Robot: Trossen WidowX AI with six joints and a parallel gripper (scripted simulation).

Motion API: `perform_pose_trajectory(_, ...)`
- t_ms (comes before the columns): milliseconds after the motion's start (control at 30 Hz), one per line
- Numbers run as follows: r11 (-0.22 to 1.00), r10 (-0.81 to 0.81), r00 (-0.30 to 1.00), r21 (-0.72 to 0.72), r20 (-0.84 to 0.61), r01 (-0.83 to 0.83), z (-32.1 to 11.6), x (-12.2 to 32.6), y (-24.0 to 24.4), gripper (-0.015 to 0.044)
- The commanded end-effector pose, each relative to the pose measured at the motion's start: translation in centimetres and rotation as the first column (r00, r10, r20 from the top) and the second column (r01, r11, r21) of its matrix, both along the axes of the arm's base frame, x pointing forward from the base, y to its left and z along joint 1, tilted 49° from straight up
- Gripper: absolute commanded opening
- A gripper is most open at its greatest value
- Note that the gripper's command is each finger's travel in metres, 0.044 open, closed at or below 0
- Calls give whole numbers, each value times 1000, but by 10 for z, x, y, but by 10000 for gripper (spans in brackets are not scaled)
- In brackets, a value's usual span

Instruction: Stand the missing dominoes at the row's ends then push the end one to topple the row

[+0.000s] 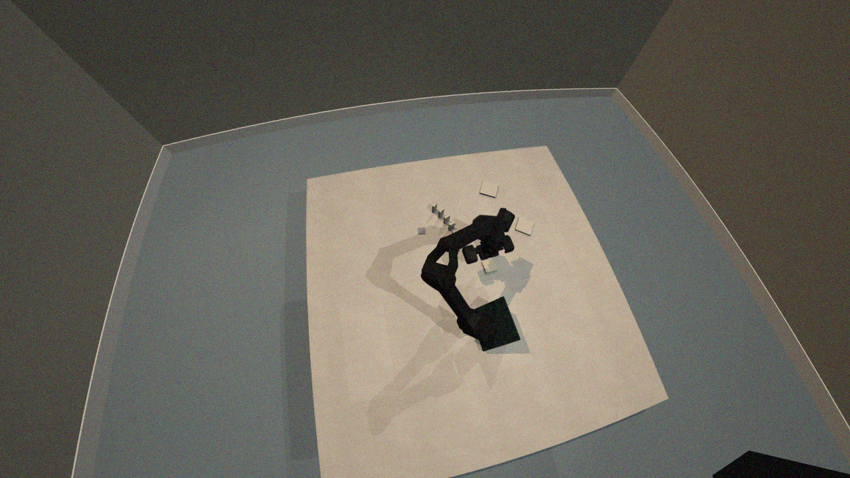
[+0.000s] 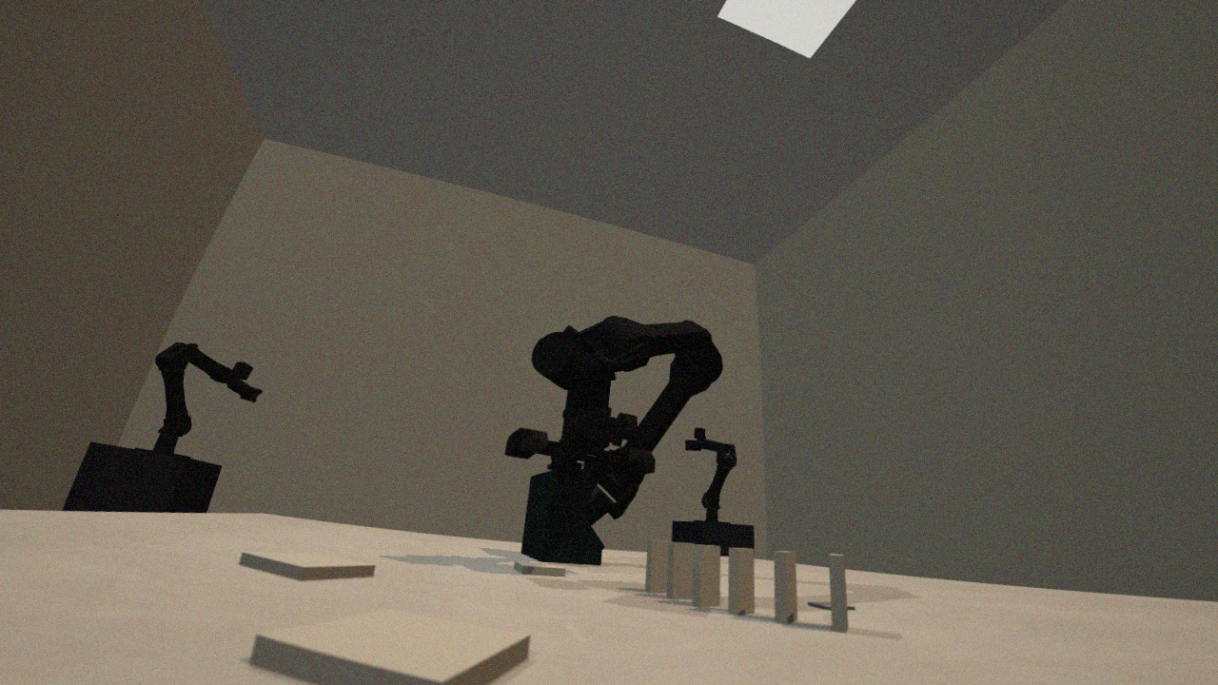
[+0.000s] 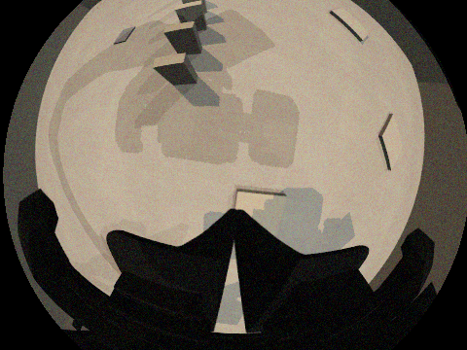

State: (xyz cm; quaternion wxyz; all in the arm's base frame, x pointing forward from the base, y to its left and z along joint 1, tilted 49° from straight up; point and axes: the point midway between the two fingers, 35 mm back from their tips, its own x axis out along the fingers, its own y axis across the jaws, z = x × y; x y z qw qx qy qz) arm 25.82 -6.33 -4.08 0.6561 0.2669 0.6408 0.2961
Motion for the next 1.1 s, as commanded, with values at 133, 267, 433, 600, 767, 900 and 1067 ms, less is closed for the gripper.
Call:
perform_pose_trajectory(133,1000,17,1000,23,-22,-16,-33,-8,51,0)
perform_pose_trajectory(267,1000,17,1000,22,-21,-16,-36,-8,48,0)
perform_pose_trajectory(433,1000,16,1000,21,-21,-16,-41,-7,43,0)
perform_pose_trajectory(600,1000,16,1000,20,-21,-16,-47,-6,37,0)
perform_pose_trajectory(767,1000,16,1000,19,-21,-16,-53,-5,31,0)
perform_pose_trajectory(900,1000,16,1000,19,-21,-16,-58,-5,27,0)
perform_pose_trajectory(1067,1000,16,999,19,-34,-15,-50,-4,14,0)
